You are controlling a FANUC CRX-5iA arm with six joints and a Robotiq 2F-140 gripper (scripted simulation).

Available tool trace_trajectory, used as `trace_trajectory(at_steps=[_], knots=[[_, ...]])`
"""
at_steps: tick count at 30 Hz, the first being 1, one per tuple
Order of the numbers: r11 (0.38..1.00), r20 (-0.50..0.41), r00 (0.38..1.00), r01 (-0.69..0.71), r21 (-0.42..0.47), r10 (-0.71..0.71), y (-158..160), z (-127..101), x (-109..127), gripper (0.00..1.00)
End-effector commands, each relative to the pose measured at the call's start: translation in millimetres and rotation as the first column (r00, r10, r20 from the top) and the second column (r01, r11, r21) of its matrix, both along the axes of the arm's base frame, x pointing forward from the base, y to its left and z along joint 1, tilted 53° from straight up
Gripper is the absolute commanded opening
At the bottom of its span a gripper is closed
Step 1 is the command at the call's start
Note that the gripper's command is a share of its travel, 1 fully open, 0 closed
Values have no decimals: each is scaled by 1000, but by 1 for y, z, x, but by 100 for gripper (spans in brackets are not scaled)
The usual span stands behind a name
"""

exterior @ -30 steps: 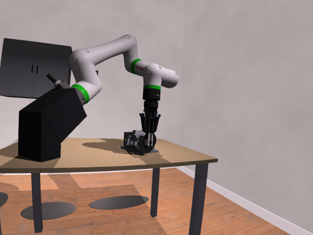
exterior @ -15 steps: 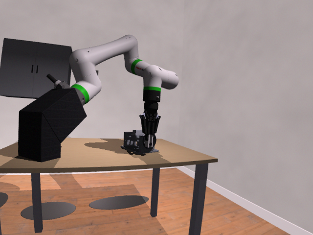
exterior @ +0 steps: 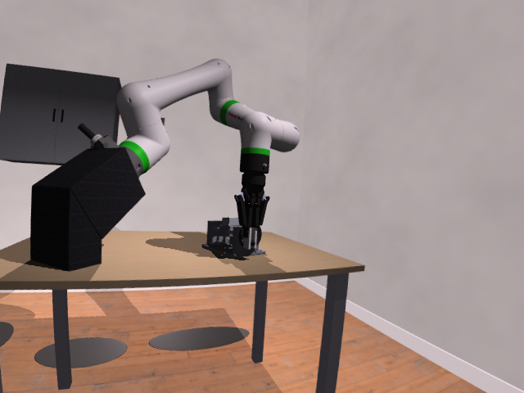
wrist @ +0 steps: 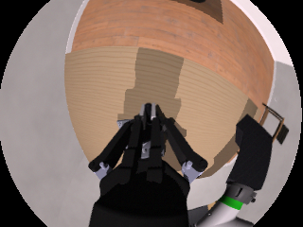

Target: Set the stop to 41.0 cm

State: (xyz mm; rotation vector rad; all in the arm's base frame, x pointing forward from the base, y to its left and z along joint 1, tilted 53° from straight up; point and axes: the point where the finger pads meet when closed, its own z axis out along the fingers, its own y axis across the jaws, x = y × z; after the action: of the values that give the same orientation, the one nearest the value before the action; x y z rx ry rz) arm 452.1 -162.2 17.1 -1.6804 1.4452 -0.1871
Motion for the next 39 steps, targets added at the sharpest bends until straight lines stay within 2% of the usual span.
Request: trace_trajectory(at_steps=[1,27,39], knots=[[1000,0,1000,0,0,0,1,0,3,4],[1000,0,1000,0,0,0,6,3,21,4],[1000,0,1000,0,0,0,6,11,33,4]])
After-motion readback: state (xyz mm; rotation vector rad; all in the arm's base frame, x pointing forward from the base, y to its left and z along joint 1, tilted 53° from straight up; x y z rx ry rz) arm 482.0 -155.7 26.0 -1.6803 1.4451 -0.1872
